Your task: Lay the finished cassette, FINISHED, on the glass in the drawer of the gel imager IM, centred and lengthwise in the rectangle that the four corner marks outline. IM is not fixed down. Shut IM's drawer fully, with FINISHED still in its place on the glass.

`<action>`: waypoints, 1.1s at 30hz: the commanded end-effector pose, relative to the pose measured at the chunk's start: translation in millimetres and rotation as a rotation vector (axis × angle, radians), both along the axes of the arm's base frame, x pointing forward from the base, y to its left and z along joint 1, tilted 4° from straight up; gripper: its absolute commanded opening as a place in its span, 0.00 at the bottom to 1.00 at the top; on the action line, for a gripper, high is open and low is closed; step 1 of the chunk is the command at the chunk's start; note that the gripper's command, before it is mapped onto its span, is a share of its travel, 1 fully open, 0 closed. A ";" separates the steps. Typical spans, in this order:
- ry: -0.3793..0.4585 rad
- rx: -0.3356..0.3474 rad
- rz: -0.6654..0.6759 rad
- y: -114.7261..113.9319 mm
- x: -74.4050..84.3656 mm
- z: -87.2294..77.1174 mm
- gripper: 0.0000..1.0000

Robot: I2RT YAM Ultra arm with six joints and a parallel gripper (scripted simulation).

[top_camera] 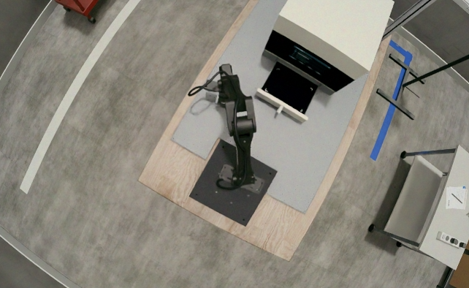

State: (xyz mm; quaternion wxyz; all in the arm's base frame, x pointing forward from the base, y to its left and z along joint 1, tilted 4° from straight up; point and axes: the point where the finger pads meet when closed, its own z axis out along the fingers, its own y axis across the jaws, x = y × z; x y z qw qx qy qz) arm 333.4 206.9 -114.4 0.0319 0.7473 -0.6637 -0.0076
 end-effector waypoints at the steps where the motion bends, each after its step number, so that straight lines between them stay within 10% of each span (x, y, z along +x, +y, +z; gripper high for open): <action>1: -0.003 0.012 -0.008 -5.0 1.1 5.9 1.00; 33: -0.013 0.012 -0.005 -1.5 4.2 6.3 1.00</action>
